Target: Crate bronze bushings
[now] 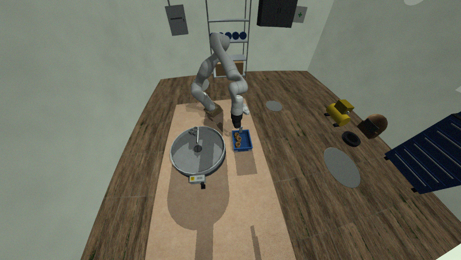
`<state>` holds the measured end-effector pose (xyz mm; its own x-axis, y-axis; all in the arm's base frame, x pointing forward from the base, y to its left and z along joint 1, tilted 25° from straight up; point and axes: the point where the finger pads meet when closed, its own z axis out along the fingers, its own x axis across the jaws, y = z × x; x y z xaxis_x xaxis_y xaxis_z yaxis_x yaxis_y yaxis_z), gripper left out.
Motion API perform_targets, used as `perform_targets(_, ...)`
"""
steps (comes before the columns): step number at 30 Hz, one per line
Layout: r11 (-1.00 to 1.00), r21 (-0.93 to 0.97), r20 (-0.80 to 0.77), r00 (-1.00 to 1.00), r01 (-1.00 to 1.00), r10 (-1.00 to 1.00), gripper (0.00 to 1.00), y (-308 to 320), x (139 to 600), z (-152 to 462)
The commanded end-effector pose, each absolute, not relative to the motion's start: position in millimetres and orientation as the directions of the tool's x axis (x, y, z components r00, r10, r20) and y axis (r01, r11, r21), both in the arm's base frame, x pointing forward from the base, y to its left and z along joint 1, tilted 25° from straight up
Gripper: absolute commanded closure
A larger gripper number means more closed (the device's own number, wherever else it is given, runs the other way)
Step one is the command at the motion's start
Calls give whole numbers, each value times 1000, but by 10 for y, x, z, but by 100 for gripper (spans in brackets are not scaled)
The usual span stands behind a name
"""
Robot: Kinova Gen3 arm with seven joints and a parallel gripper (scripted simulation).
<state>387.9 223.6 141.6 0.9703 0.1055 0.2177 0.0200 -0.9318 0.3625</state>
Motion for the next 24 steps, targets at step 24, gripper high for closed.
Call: perform_targets(24, -883, 399, 130, 939, 245, 319, 0, 2255, 3892, 1458)
